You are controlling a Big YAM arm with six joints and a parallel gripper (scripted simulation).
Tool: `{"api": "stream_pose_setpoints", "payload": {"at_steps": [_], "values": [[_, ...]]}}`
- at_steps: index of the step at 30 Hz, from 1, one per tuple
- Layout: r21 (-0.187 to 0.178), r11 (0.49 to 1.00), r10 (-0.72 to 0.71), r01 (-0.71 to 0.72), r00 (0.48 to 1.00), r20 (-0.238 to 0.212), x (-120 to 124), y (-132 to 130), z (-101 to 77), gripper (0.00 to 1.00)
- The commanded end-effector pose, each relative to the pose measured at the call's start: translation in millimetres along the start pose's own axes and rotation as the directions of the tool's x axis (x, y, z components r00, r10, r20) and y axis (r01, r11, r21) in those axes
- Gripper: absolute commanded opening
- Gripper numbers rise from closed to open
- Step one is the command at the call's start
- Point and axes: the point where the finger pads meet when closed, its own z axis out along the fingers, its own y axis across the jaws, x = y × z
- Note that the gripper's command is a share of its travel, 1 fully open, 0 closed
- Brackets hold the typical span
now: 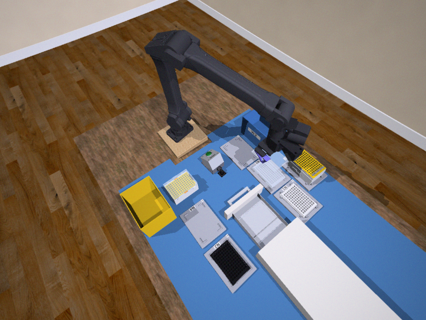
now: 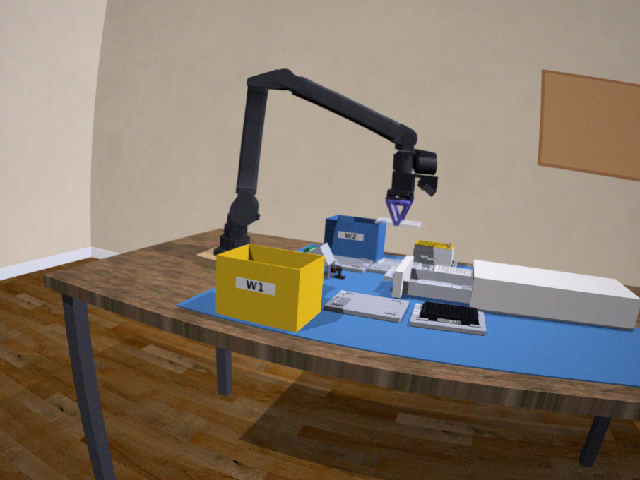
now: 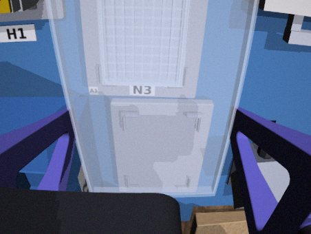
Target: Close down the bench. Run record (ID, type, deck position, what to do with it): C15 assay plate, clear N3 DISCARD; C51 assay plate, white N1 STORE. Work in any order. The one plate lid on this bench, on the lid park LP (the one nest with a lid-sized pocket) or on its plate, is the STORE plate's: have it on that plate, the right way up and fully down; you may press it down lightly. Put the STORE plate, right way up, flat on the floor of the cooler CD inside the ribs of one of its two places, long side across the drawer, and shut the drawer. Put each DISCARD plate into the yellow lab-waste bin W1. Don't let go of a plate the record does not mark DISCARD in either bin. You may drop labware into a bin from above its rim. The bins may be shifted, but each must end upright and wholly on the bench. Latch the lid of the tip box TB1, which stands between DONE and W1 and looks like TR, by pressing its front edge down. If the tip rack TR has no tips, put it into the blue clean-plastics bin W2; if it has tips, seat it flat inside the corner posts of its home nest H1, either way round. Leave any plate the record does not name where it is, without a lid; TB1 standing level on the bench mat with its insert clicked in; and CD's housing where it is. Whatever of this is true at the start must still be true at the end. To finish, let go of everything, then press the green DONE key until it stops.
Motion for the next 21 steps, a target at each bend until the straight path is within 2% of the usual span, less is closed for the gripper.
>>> {"api": "stream_pose_setpoints", "payload": {"at_steps": [1,21], "values": [[-0.016,1.0,0.003,-0.003,0.999,0.034,-26.0,1.4,-16.8,0.0],[-0.015,1.0,0.003,-0.003,0.999,0.035,-73.6,2.6,-16.7,0.0]]}}
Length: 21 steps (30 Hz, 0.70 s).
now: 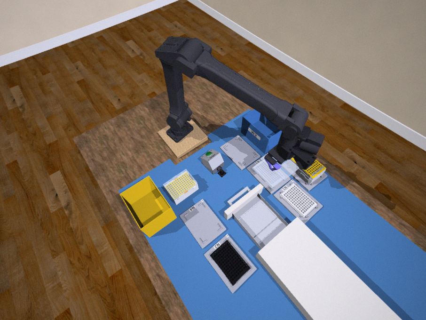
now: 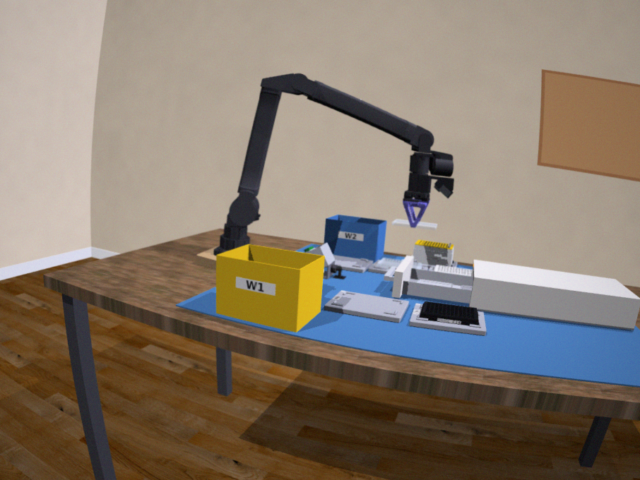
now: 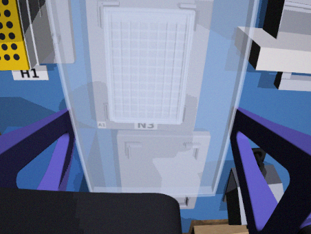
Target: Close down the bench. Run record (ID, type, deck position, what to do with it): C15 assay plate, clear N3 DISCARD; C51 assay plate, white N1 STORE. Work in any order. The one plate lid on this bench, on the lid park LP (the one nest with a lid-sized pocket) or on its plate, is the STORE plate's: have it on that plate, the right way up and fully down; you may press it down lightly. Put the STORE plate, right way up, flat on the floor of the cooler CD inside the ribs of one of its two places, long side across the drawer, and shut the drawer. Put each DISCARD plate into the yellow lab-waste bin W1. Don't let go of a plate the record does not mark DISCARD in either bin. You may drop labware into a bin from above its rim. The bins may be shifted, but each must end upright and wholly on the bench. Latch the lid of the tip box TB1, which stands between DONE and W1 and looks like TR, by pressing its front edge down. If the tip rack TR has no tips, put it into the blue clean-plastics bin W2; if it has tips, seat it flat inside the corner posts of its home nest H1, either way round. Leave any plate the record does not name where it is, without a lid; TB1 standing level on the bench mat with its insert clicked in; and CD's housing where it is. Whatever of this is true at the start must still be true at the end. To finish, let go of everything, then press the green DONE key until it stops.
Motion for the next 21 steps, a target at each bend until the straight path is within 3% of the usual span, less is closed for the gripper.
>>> {"api": "stream_pose_setpoints", "payload": {"at_steps": [1,21], "values": [[-0.015,1.0,0.006,-0.005,0.999,0.035,-27.5,-0.8,-16.3,0.0],[-0.014,1.0,0.006,-0.006,0.999,0.036,-74.8,0.3,-16.2,0.0]]}}
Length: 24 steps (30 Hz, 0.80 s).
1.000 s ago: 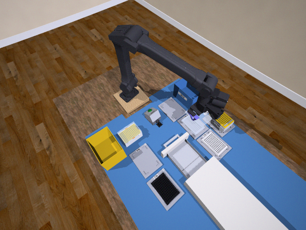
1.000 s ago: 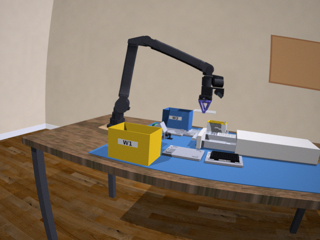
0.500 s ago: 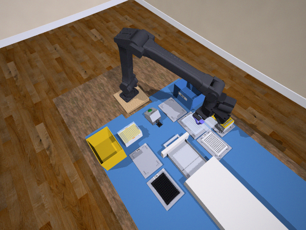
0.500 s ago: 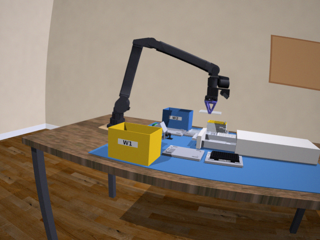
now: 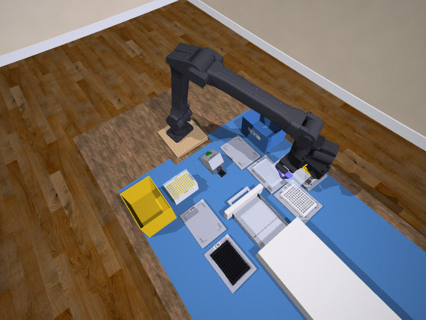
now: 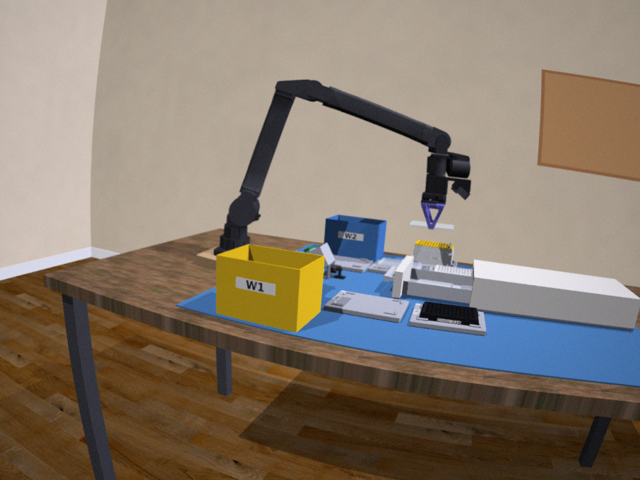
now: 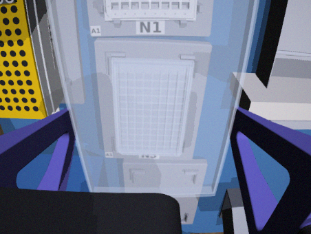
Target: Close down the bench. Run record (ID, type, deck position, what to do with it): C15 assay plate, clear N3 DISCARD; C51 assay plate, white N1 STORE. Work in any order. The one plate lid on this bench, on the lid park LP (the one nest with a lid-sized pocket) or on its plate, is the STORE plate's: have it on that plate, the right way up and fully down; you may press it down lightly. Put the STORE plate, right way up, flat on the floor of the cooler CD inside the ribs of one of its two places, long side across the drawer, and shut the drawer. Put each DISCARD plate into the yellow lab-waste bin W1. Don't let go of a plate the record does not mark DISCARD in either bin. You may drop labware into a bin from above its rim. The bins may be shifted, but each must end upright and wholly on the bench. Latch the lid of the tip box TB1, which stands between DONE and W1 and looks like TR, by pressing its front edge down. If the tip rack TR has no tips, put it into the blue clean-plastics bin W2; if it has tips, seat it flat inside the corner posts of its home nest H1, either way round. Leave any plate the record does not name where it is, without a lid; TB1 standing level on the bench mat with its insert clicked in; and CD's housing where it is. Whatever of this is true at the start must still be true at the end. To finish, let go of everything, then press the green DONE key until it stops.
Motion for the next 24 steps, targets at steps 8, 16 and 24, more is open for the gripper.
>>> {"api": "stream_pose_setpoints", "payload": {"at_steps": [8,16,24], "values": [[-0.013,1.0,0.011,-0.011,0.999,0.032,-39.2,-2.3,-15.0,0.0],[-0.012,1.0,0.006,-0.006,0.999,0.033,-60.0,-1.9,-14.9,0.0],[-0.012,1.0,0.006,-0.006,0.999,0.033,-75.6,-1.5,-14.9,0.0]]}}
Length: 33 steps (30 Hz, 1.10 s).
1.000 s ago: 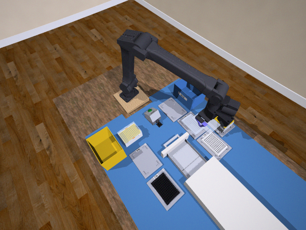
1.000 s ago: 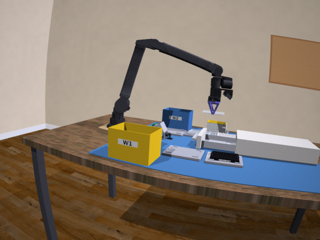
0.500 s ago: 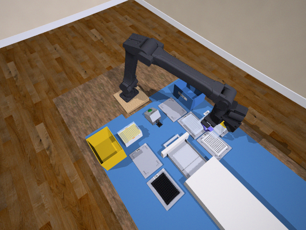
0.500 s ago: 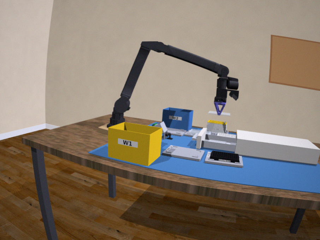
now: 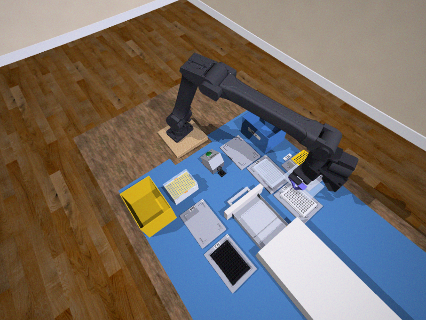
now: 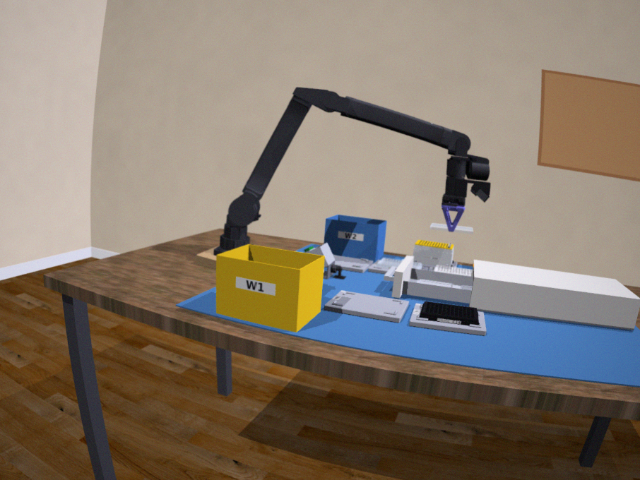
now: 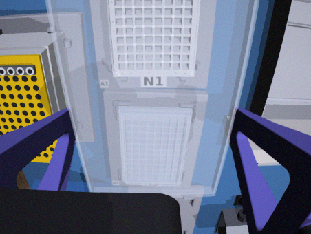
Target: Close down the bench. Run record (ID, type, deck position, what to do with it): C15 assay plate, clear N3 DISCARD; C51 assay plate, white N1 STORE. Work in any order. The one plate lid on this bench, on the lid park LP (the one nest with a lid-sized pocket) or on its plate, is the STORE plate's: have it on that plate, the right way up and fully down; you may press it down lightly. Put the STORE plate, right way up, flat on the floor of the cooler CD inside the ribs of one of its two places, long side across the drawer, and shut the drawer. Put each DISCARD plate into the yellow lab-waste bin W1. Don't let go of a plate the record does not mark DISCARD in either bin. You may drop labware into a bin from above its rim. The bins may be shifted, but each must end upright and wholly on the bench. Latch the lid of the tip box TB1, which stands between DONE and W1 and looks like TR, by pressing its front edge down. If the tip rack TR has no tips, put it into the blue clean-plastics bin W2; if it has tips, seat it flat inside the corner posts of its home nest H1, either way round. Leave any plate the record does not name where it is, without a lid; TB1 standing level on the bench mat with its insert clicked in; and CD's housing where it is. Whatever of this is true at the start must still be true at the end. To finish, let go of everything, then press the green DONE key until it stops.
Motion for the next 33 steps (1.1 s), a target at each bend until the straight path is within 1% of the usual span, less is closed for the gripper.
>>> {"api": "stream_pose_setpoints", "payload": {"at_steps": [1,2,12,14,15,17,18,19,20,25,26,27,28,29,30,32,33], "values": [[-0.008,1.0,0.01,-0.01,1.0,0.021,-15.8,-4.9,-11.5,0.0],[-0.012,1.0,0.007,-0.007,0.999,0.031,-21.6,-4.1,-15.5,0.0],[-0.011,1.0,0.005,-0.005,0.999,0.032,-48.2,-4.0,-15.2,0.0],[-0.011,1.0,0.01,-0.01,0.999,0.032,-48.1,-4.2,-15.3,0.0],[0.005,1.0,0.006,-0.006,1.0,-0.022,-31.2,-7.7,6.2,0.0],[0.005,1.0,0.006,-0.006,1.0,-0.022,-31.2,-7.7,6.2,0.0],[-0.004,1.0,-0.001,0.001,1.0,0.009,-38.6,0.5,-6.1,0.0],[-0.008,1.0,0.0,0.001,1.0,0.02,-40.5,1.6,-7.9,0.0],[-0.012,1.0,0.001,0.0,0.999,0.032,-39.8,1.2,-15.7,0.0],[-0.009,1.0,0.0,0.001,1.0,0.023,-32.7,0.9,-13.5,0.0],[-0.01,1.0,0.0,0.0,1.0,0.026,-32.7,1.1,-14.9,0.0],[-0.013,1.0,0.004,-0.004,0.999,0.039,-39.0,1.6,-19.8,0.0],[-0.013,1.0,0.004,-0.004,0.999,0.039,-38.9,1.7,-19.8,0.0],[-0.011,1.0,0.0,0.0,1.0,0.029,-32.7,1.9,-11.4,0.0],[-0.01,1.0,0.0,0.0,1.0,0.027,-32.5,1.8,-9.0,0.0],[-0.007,1.0,-0.001,0.001,1.0,0.015,-32.2,2.1,1.4,0.0],[-0.007,1.0,-0.001,0.001,1.0,0.015,-32.2,2.1,1.4,0.0]]}}
